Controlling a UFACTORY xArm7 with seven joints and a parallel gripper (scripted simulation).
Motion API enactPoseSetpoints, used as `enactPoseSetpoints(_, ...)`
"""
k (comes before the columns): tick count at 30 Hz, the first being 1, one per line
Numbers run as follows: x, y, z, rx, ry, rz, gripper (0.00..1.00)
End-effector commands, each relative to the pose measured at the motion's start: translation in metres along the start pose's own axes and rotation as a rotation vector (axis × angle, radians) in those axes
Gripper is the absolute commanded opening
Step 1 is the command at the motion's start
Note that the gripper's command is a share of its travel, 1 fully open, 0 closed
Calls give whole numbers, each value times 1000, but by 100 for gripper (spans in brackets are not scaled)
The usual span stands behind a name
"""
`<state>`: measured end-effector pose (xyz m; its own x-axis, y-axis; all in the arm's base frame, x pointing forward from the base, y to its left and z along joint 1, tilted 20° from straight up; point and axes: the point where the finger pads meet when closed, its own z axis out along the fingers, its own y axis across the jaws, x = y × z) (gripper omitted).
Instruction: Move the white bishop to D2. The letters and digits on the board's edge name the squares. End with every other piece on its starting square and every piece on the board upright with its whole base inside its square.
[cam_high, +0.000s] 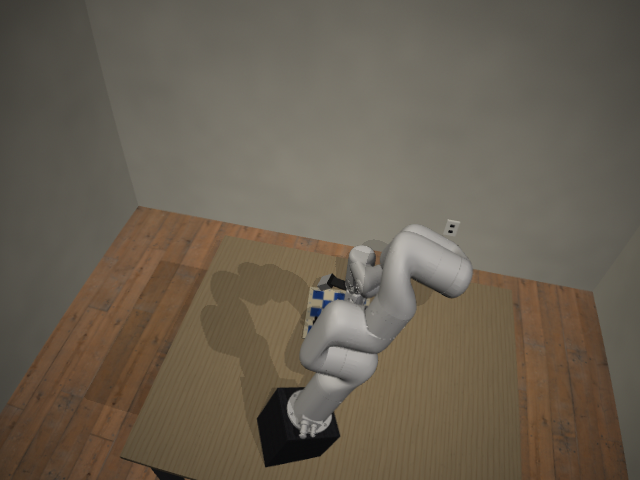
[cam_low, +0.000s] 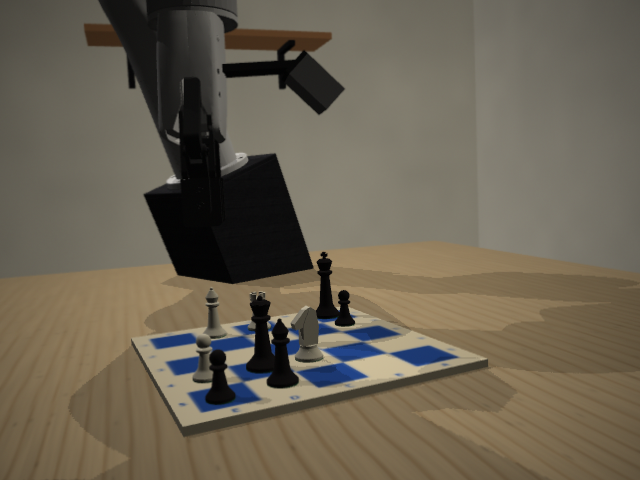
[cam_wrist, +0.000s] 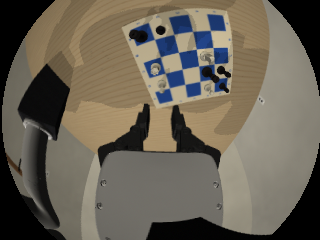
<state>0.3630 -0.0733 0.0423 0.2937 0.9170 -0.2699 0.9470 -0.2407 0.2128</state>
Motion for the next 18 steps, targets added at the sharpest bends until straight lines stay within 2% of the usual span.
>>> enactPoseSetpoints(1, 1, 1, 4, -3, 1, 0, 37)
enactPoseSetpoints(18, 1, 1, 27, -3, 1, 0, 37)
